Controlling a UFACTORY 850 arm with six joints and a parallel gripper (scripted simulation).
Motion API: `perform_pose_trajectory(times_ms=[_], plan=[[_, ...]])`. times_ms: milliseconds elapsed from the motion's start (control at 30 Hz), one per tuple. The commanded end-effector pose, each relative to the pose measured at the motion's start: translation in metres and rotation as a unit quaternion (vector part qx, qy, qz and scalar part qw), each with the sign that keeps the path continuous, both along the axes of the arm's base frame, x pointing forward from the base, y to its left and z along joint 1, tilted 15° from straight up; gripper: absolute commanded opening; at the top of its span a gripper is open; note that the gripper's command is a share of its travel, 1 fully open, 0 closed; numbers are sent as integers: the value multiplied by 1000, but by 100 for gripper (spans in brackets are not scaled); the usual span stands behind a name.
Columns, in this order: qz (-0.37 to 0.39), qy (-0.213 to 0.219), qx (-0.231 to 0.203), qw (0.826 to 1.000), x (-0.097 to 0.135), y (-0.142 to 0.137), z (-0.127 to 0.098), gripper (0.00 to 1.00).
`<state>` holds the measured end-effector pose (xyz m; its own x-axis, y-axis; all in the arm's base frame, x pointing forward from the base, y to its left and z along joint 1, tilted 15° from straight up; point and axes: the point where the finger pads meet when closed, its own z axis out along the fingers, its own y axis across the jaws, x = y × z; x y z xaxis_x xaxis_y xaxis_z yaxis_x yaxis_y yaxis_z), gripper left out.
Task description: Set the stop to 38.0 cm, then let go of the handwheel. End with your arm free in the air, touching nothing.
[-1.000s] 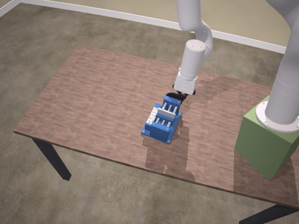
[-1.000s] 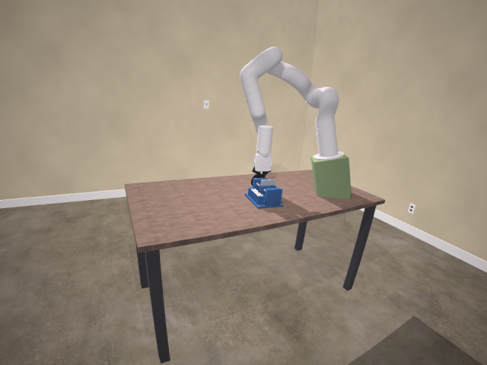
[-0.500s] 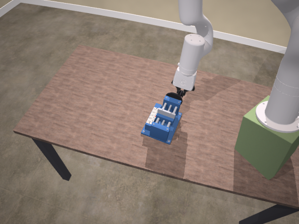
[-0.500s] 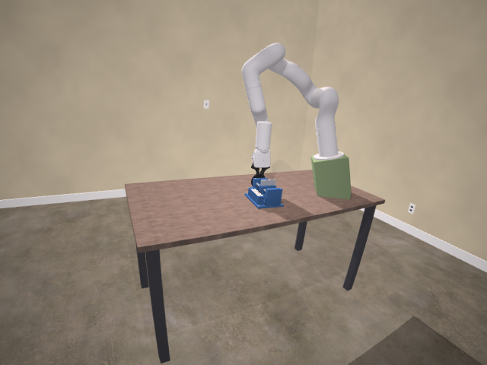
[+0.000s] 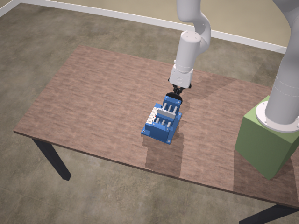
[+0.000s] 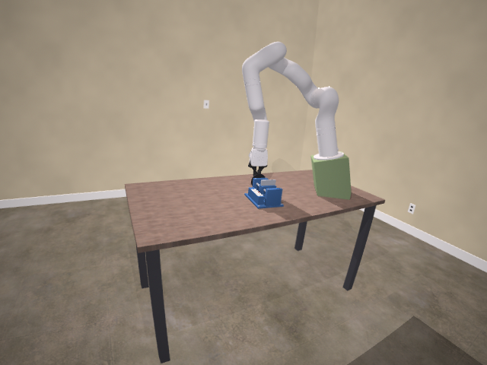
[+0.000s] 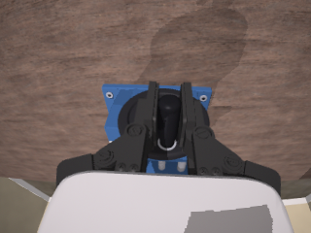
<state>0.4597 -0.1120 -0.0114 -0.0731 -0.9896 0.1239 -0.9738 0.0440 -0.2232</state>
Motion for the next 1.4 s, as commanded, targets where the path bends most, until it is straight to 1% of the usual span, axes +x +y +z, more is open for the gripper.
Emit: perform_pose_trajectory(times_ms=[0,600,1367], plan=[[0,0,-1,1000,7,-1,2,6],[0,0,-1,1000,26,-2,-1,6],[0,0,-1,1000,38,-5,-12,6]])
